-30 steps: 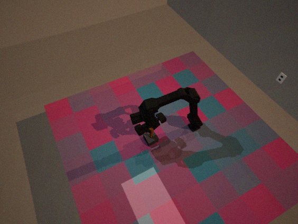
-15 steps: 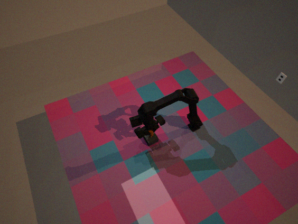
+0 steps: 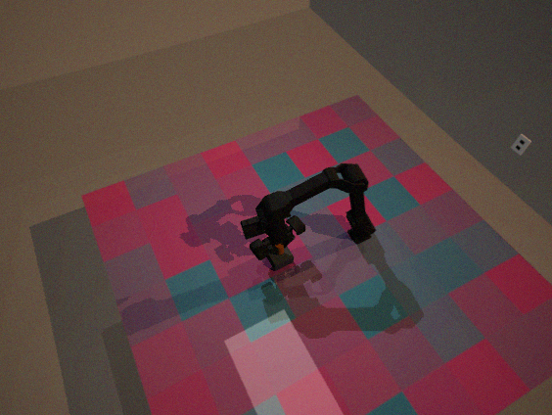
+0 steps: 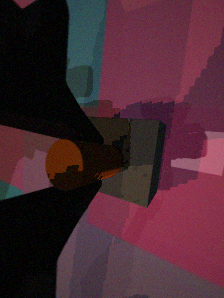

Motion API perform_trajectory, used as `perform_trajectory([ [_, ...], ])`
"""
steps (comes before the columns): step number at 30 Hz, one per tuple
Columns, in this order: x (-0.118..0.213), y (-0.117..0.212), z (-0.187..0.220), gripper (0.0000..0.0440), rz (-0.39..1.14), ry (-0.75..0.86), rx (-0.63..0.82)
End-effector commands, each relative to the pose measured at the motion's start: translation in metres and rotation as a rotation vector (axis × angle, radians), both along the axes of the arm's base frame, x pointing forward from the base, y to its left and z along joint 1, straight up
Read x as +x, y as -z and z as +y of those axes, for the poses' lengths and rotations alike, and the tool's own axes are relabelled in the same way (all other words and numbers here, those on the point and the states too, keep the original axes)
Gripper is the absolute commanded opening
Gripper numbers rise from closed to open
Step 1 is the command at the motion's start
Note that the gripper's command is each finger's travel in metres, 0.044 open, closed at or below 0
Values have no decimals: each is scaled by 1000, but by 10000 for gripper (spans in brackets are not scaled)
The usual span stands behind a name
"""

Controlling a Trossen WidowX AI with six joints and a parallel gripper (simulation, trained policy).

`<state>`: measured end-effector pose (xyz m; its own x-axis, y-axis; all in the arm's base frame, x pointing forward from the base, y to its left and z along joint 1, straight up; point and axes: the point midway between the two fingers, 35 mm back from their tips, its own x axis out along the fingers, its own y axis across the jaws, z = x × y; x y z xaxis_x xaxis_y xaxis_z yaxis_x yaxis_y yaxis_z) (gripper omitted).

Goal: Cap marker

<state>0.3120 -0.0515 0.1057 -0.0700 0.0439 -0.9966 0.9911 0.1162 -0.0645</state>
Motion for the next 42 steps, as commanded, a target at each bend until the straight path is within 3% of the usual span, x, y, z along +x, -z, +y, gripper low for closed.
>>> perform_trajectory([
  [1, -7, 15, 0, 35, 43, -21, 2],
  [42, -11, 22, -14, 92, 20, -148, -48],
])
